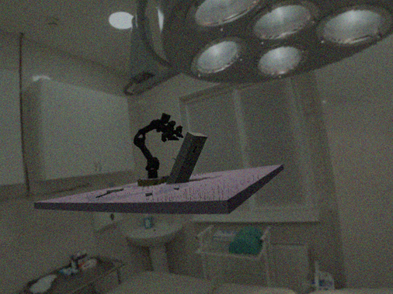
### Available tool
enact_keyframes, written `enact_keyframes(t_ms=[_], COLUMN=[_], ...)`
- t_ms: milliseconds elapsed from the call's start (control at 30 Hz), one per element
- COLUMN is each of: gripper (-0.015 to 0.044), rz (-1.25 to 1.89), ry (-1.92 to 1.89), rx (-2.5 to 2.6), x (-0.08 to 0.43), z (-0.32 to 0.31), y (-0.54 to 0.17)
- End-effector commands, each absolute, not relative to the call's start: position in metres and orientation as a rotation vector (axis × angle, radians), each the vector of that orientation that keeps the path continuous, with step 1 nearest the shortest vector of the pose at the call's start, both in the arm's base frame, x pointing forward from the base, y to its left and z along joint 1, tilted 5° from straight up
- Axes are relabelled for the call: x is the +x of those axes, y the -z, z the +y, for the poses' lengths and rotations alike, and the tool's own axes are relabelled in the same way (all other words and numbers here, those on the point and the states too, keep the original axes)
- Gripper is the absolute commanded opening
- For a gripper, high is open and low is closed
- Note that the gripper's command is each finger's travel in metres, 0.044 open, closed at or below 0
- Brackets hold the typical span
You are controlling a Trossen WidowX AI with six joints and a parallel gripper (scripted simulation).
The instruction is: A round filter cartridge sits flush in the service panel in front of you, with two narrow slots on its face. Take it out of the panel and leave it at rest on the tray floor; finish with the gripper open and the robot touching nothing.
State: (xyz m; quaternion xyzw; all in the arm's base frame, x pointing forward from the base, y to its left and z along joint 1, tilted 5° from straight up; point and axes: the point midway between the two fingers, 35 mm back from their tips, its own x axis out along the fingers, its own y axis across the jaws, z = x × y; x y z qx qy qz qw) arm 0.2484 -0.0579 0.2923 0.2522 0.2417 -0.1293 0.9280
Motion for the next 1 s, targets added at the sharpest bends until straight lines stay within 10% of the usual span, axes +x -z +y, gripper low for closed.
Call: enact_keyframes(t_ms=[0, 100, 200, 967], gripper=[0.0301, 0.038, 0.0305, 0.0305], rz=[0.475, 0.473, 0.562, 0.96], ry=[0.257, 0.256, 0.249, 0.128], rx=[0.508, 0.507, 0.437, 0.125], x=[0.244, 0.242, 0.241, 0.228], z=[-0.058, -0.058, -0.058, -0.05], y=[-0.33, -0.343, -0.317, -0.198])
